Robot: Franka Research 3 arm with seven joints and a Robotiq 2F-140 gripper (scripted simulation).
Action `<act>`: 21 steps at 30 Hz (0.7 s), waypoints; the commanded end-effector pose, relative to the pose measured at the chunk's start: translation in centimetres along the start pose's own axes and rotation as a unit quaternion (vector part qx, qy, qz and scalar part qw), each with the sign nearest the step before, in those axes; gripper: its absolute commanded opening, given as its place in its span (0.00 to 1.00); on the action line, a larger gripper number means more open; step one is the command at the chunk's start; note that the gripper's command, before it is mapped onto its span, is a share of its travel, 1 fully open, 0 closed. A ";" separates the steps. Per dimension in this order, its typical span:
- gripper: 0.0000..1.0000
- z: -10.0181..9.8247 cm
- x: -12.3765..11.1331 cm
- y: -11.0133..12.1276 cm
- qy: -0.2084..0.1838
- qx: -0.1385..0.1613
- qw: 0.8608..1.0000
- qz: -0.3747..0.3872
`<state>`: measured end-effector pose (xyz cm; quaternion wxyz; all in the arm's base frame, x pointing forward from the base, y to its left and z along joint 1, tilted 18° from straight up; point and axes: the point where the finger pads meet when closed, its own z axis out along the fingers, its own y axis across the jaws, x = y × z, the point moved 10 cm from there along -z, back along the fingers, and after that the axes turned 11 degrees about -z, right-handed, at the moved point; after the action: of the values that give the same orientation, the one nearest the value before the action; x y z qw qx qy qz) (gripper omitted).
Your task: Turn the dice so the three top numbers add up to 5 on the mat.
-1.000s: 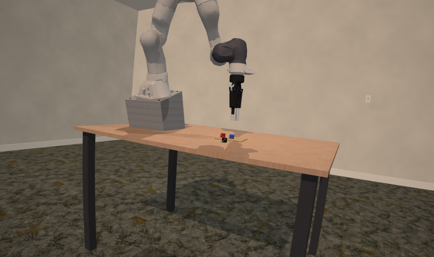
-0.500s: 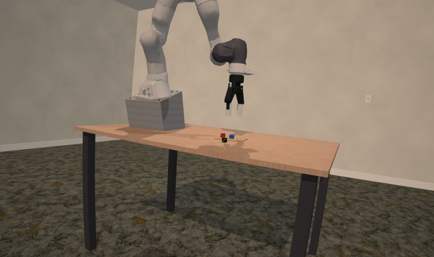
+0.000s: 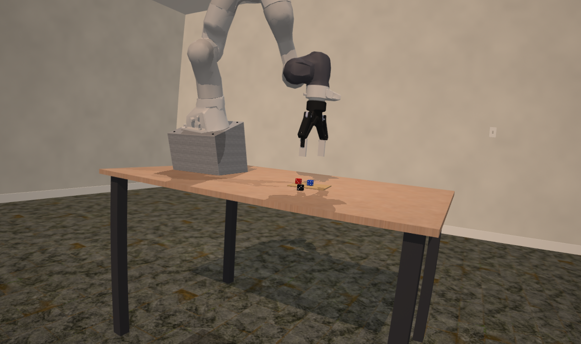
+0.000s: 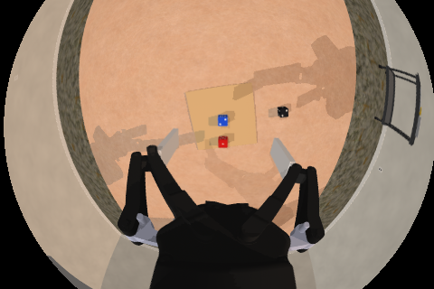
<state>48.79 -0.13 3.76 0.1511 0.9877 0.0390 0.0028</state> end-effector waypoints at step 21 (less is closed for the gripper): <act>1.00 1.0 -0.1 2.1 -0.013 -0.002 0.955 0.295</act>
<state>48.80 -2.31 3.46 0.1458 0.9719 -0.1837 0.0194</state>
